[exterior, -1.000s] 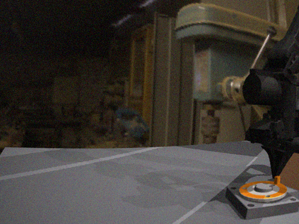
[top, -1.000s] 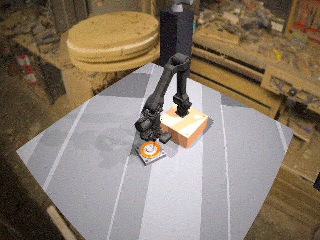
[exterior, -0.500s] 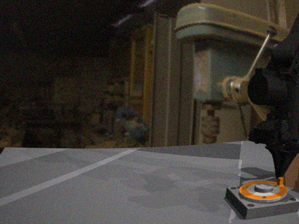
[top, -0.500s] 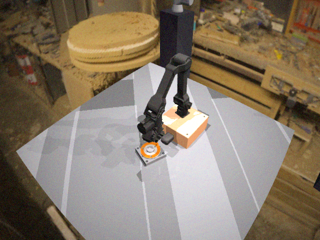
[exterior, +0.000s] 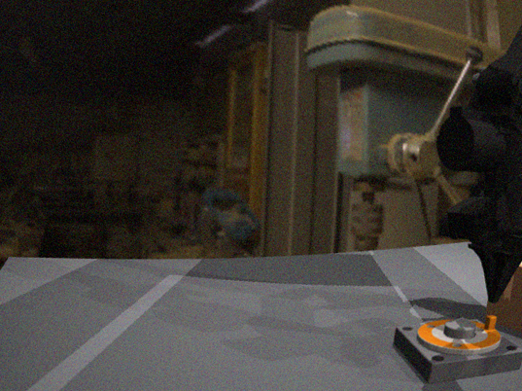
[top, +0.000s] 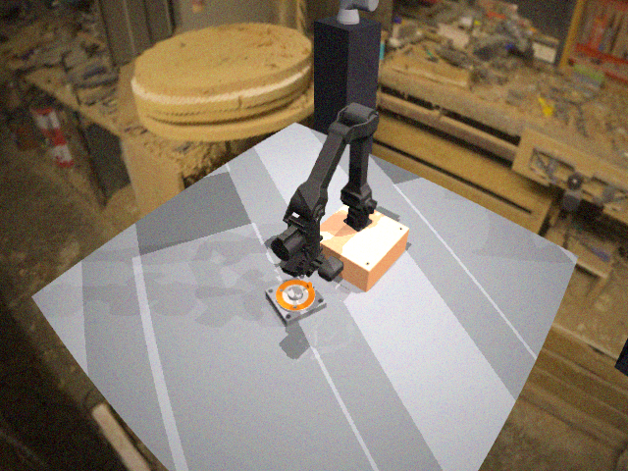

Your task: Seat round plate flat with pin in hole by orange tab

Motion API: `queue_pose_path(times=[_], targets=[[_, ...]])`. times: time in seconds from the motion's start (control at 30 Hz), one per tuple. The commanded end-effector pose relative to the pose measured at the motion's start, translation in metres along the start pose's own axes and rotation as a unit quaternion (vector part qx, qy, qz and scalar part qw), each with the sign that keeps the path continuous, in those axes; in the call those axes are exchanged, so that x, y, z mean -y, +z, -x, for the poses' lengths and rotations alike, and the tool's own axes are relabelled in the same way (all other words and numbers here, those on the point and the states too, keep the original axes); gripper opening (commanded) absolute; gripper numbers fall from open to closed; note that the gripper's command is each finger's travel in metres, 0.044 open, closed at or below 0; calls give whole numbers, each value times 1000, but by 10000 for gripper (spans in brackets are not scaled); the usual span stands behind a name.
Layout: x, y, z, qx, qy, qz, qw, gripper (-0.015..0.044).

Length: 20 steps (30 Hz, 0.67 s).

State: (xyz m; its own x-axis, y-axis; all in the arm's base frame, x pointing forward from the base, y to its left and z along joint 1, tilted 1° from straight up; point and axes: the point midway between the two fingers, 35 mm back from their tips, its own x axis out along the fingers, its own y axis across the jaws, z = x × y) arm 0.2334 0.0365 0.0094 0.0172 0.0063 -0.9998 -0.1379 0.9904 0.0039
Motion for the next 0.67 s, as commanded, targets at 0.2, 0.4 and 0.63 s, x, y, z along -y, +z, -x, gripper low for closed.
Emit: queue_pose_path(times=[0.2,0.4,0.63], targets=[[1,1,18,6,0,-2,1000,0],[1,1,18,6,0,-2,1000,0],[1,1,18,6,0,-2,1000,0]])
